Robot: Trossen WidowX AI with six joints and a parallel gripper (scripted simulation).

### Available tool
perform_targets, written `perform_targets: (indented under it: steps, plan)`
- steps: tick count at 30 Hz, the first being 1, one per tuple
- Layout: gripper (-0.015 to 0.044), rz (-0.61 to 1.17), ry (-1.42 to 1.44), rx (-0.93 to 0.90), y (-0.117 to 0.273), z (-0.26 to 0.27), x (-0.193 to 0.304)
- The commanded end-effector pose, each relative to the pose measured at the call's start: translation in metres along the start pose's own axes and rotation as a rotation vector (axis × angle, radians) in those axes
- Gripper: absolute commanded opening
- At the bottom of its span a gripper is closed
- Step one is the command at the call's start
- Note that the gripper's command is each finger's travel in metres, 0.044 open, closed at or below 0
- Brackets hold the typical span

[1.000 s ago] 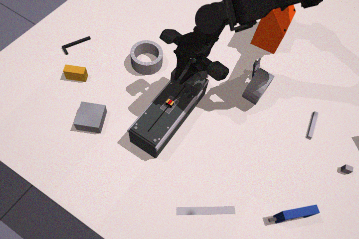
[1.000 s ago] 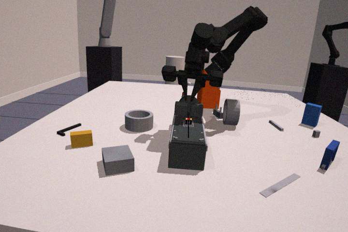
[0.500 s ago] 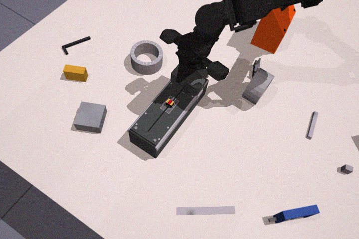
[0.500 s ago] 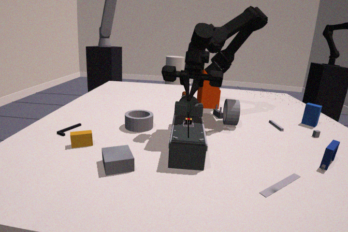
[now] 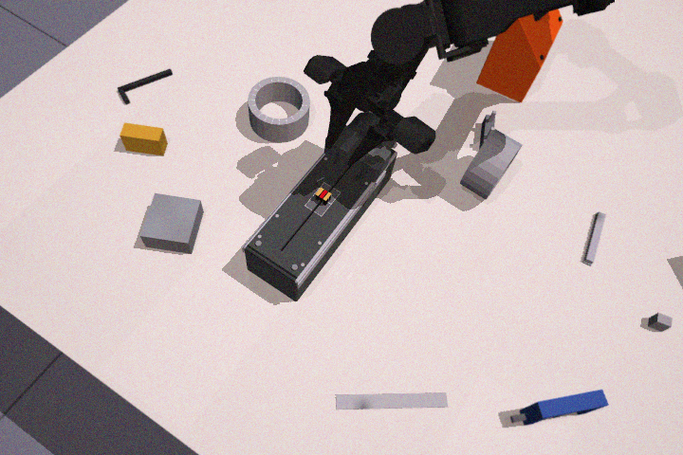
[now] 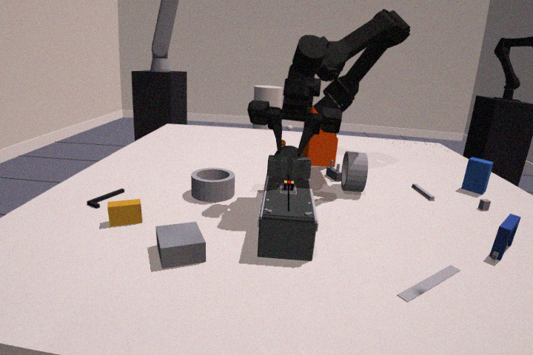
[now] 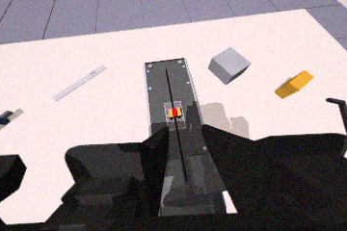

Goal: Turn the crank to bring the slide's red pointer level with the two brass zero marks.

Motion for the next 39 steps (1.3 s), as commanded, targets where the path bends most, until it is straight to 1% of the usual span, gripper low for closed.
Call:
perform_targets:
  steps: [1, 6, 7, 8, 25, 39]
  plan:
    - [0.0289, 0.0, 0.0, 0.001, 0.0, -0.0001, 0.0]
    - [0.042, 0.0, 0.0, 0.001, 0.0, -0.0001, 0.0]
    - [0.044, 0.0, 0.0, 0.001, 0.0, -0.0001, 0.0]
    - [0.044, 0.0, 0.0, 0.001, 0.0, -0.0001, 0.0]
    - [0.0, 0.0, 0.0, 0.001, 0.0, -0.0001, 0.0]
    - [0.0, 0.0, 0.0, 0.0, 0.0, 0.0, 0.0]
Point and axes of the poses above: the point midway between the two fingers, 35 mm back from their tips, its own y axis back along the fingers, its own z axis across the jaws, x = y × z, the point moved 9 cm from there along y, back along the fingers, and after that the axes turned 15 degrees about -y, right-handed, at the moved point
